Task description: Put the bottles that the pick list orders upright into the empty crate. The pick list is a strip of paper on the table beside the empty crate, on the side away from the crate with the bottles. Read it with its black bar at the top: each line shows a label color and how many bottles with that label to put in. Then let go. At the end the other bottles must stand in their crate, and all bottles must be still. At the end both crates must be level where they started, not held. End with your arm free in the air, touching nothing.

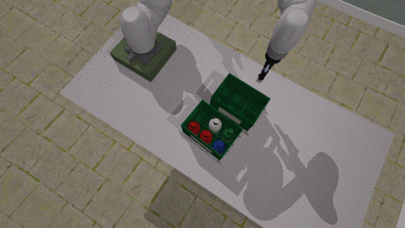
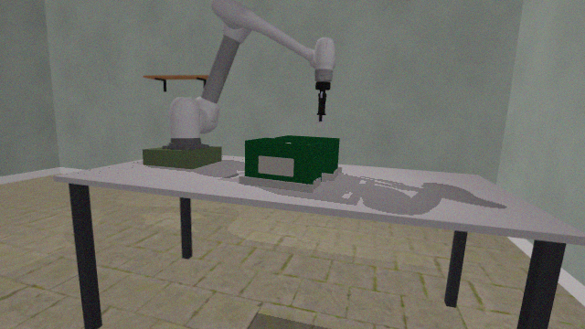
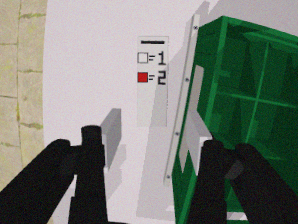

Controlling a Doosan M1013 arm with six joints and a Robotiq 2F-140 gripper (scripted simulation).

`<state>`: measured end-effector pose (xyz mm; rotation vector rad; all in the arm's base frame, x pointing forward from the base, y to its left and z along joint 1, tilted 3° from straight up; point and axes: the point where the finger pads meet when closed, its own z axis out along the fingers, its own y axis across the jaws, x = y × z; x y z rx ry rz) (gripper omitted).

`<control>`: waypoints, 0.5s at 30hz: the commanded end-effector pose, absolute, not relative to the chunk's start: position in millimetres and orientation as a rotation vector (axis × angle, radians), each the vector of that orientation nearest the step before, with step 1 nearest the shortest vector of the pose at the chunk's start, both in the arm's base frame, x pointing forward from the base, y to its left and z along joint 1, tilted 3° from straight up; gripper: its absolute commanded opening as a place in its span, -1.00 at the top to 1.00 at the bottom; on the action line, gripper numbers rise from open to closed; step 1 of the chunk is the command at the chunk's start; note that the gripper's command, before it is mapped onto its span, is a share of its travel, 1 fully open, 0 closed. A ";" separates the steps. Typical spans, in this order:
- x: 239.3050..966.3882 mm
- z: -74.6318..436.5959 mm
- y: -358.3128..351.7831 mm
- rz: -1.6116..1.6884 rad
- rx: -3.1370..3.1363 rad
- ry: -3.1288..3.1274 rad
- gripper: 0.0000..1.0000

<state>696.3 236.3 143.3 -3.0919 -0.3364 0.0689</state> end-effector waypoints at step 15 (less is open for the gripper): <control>695.6 154.7 185.6 0.067 -3.116 -0.063 0.24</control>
